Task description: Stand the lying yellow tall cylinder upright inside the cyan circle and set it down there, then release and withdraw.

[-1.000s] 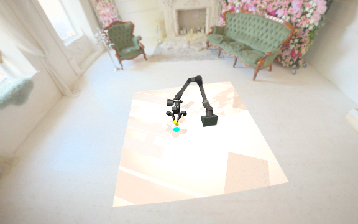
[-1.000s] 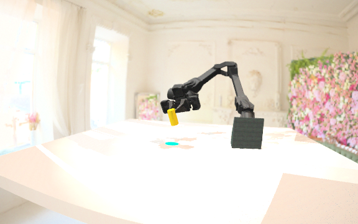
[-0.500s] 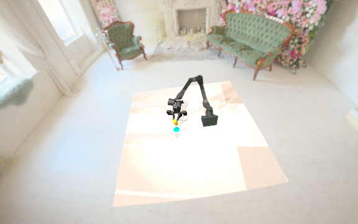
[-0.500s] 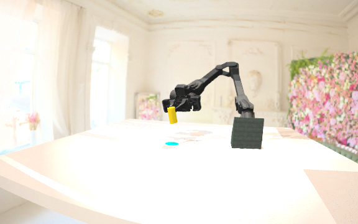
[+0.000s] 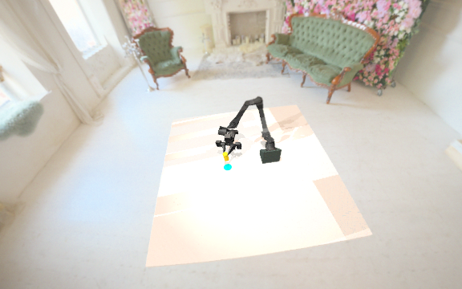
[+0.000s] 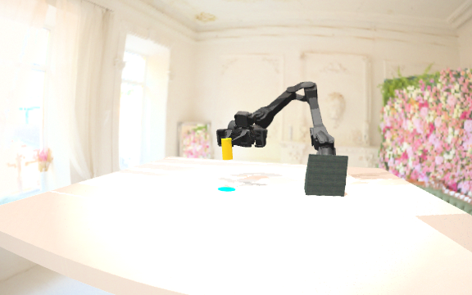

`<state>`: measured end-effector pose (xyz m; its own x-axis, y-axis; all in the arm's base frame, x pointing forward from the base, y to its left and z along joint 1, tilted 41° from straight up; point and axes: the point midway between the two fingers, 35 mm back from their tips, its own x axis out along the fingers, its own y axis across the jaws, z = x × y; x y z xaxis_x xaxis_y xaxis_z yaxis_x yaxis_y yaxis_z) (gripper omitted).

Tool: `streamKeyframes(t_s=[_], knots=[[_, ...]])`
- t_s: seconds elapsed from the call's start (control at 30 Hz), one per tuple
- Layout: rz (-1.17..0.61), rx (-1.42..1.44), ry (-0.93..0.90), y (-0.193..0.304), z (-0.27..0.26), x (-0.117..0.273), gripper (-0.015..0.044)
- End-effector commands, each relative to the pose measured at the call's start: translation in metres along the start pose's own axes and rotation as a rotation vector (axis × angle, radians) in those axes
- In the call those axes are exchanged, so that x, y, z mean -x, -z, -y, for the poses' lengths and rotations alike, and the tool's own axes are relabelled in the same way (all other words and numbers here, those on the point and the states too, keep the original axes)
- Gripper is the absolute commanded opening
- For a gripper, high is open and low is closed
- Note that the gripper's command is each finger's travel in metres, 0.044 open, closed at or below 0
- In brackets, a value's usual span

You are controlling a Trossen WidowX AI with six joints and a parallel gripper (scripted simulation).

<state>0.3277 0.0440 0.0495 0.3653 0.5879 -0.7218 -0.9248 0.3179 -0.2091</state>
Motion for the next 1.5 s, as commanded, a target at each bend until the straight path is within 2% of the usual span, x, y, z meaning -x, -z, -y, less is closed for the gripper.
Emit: streamKeyframes(t_s=[0.0, 0.87, 1.47], knots=[[0.026, 0.016, 0.010, -0.002, -0.001, 0.002, 0.0105], [0.078, 0.052, 0.040, -0.003, 0.000, 0.008, 0.0105], [0.073, 0.052, 0.037, 0.074, 0.004, -0.005, 0.0105]])
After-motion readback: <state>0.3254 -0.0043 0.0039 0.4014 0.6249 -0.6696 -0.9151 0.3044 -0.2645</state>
